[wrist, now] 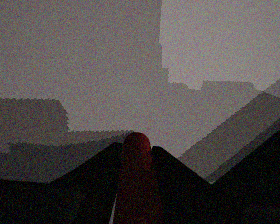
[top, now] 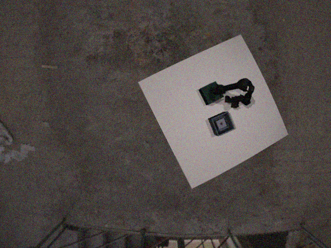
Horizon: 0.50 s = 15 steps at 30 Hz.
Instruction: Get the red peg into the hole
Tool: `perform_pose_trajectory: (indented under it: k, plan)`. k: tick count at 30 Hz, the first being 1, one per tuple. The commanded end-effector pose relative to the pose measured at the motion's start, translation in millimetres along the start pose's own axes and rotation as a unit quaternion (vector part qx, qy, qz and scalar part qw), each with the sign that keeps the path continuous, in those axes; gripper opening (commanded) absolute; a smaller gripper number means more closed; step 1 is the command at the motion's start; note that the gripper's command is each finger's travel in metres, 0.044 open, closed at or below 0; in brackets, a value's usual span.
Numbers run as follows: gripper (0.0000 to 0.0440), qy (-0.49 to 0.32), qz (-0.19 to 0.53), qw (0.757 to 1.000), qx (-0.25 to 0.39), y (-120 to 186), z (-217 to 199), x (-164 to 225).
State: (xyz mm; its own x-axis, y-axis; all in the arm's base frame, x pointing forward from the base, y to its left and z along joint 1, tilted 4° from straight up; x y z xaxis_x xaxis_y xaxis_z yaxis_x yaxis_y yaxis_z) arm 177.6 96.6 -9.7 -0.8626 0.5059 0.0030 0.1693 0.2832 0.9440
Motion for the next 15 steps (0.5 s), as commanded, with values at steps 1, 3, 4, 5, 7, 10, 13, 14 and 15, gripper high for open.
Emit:
perform_pose_trajectory:
  k: [1, 3, 4, 5, 7, 10, 13, 14, 15]
  plan:
    - [0.0000, -0.002, -0.012, 1.000, 0.008, 5, -1, -8]
    - [0.0000, -0.003, -0.020, 1.000, 0.011, 12, -4, -12]
    - [0.0000, -0.003, -0.024, 1.000, 0.013, 15, -5, -15]
    - [0.0000, -0.004, -0.028, 0.999, 0.015, 18, -7, -17]
    - [0.0000, -0.005, -0.035, 0.999, 0.018, 26, -10, -21]
    - [0.0000, -0.008, -0.045, 0.999, 0.021, 37, -15, -28]
    - [0.0000, -0.014, -0.056, 0.998, 0.023, 50, -20, -36]
    - [0.0000, -0.017, -0.059, 0.998, 0.023, 55, -22, -39]
    - [0.0000, -0.020, -0.062, 0.998, 0.023, 59, -23, -42]
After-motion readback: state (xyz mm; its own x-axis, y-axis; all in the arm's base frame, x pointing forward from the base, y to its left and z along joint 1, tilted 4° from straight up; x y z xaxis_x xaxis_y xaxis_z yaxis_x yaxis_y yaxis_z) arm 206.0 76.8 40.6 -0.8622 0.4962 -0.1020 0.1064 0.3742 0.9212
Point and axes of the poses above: the point midway between the two fingers, 35 mm back from their tips, its own y axis back along the fingers, its own z axis across the jaws, x = y × z, the point moved 2 cm from there along y, back along the fingers, and after that the axes turned 10 degrees about y, right-handed, at the moved point
